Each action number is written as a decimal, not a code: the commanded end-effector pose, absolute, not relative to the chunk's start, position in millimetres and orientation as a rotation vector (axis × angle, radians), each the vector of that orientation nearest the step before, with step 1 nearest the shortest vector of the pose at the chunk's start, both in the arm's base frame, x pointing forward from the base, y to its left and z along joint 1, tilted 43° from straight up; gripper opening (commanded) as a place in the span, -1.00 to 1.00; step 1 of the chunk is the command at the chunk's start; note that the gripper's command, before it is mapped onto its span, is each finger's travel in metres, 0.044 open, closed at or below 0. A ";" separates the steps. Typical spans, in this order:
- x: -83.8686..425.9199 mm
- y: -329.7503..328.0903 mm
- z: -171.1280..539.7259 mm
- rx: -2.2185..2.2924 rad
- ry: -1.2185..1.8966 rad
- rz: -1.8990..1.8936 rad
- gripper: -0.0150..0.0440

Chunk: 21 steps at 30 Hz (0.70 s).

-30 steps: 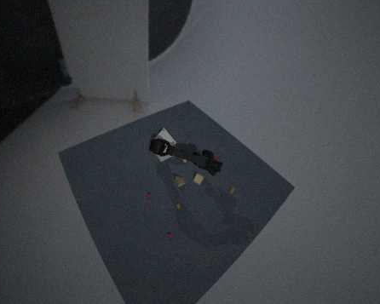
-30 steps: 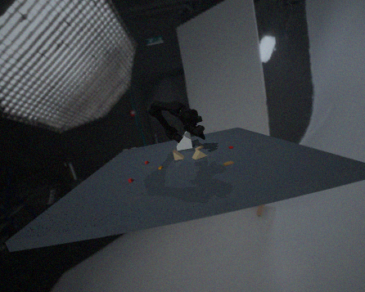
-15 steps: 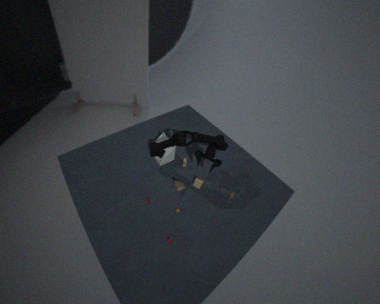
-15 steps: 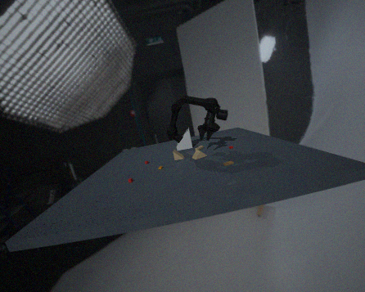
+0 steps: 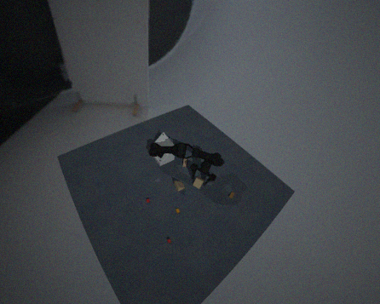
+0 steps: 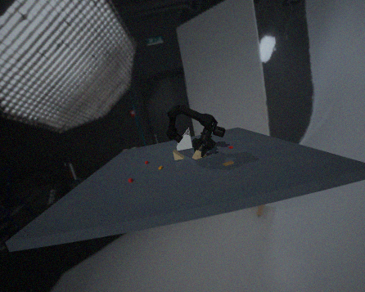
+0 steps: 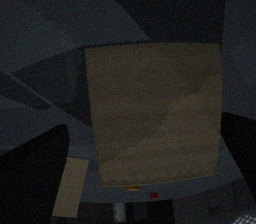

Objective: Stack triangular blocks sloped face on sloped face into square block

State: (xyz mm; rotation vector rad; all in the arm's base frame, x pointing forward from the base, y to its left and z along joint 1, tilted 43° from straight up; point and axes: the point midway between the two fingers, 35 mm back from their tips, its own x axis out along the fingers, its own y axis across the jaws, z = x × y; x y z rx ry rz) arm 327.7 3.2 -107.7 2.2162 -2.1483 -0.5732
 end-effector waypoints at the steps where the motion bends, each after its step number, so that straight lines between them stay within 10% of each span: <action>1: 327.1 4.9 -109.9 2.229 -2.113 -0.572 1.00; 11: 328.2 6.0 -111.0 2.229 -2.113 -0.572 1.00; 21: 328.4 6.7 -109.6 2.232 -2.122 -0.570 0.31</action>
